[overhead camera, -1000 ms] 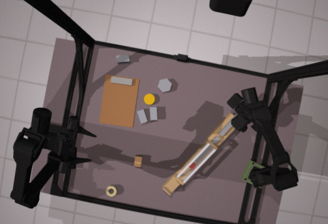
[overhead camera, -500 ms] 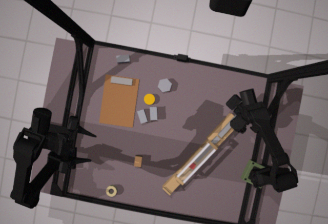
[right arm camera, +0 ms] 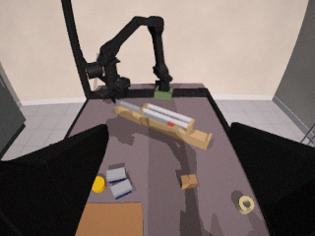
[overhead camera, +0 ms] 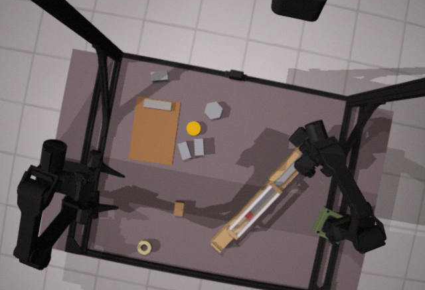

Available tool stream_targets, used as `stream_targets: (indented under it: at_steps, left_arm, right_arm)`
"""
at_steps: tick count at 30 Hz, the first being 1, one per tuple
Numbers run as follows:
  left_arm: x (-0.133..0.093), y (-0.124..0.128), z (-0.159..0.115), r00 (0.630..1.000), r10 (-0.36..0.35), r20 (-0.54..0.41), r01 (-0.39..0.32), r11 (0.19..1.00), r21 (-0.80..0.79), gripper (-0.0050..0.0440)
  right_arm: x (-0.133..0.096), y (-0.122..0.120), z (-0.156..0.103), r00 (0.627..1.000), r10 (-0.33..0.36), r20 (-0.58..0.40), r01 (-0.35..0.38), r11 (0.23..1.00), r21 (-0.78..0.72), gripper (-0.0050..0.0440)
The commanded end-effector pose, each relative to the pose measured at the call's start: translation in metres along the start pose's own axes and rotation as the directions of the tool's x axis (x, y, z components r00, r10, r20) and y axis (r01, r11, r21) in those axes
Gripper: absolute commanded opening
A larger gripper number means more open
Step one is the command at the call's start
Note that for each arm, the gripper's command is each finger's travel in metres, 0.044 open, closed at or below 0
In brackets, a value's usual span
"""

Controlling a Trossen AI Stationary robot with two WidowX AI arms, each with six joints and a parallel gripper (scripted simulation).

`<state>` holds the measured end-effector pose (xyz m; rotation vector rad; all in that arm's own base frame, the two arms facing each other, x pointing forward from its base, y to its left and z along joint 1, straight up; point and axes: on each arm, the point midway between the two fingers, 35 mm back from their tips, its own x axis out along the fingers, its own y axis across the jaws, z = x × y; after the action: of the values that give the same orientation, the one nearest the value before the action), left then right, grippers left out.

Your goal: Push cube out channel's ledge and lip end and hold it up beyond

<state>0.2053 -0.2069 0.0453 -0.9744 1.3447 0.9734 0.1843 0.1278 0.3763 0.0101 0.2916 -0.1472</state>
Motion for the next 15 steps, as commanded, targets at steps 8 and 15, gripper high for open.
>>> stream_targets:
  at_steps: [8, 15]
  left_arm:
    - [0.000, 0.002, 0.016, 1.000, -0.001, 0.002, 0.001, 1.000, -0.002, 0.0040]
    - [0.000, 0.002, 0.027, 1.000, -0.001, 0.002, 0.001, 1.000, -0.002, 0.0040]
  right_arm:
    - [0.000, 0.000, 0.000, 1.000, -0.001, 0.002, 0.001, 1.000, 0.001, 0.0400]
    - [0.000, 0.000, 0.000, 1.000, -0.001, 0.002, 0.001, 1.000, 0.001, 0.0400]
